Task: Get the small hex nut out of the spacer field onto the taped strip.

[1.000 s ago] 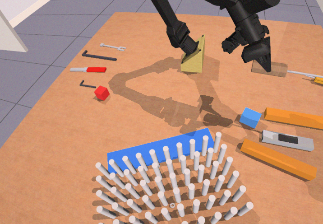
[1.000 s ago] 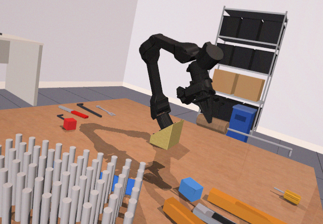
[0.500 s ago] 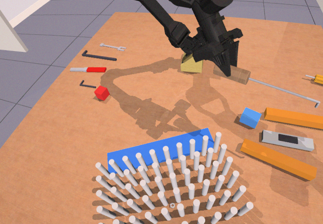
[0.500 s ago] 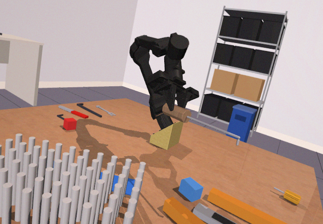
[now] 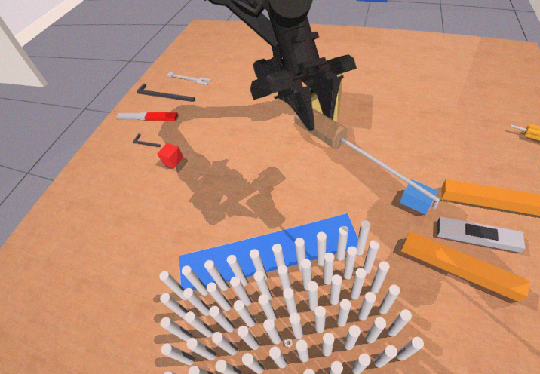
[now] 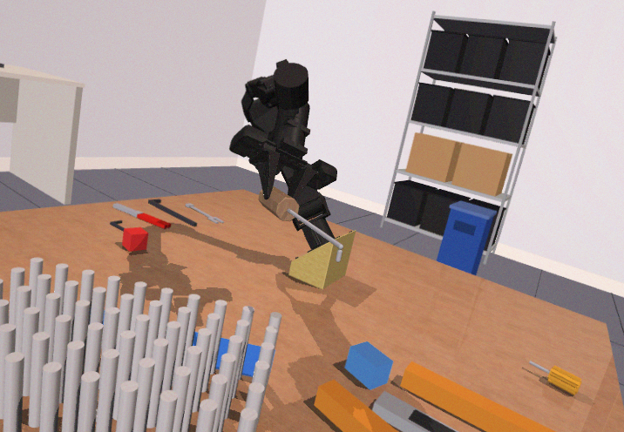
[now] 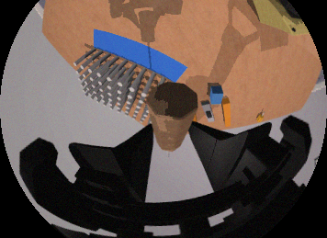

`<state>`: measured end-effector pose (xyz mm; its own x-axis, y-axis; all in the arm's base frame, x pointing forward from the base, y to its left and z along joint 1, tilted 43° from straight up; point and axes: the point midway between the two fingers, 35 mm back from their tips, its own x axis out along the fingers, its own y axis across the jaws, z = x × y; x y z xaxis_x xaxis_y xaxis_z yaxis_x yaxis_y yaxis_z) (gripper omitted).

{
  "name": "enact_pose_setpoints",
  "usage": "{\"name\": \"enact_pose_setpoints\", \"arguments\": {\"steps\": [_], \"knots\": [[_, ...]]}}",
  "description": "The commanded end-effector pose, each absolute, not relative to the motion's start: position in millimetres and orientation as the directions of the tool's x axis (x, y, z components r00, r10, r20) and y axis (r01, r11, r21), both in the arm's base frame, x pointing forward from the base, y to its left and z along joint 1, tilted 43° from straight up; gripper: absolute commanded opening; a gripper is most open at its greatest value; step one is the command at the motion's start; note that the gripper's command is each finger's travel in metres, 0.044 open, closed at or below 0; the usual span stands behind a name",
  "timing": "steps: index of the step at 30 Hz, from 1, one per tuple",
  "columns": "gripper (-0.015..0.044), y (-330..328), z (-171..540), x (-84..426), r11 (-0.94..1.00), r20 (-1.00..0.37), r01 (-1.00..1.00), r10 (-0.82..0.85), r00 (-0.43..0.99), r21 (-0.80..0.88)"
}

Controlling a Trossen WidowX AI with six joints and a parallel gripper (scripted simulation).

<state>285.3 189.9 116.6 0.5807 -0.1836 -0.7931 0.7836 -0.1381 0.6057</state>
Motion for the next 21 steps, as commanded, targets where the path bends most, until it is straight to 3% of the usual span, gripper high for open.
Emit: {"name": "enact_pose_setpoints", "arguments": {"steps": [1,21], "knots": [[0.0000,170.5,130.1,286.1,-0.170,-0.774,0.757,-0.204,0.600,0.631],[0.0000,62.2,189.5,271.6,-0.361,-0.637,0.526,-0.389,0.665,0.770]]}}
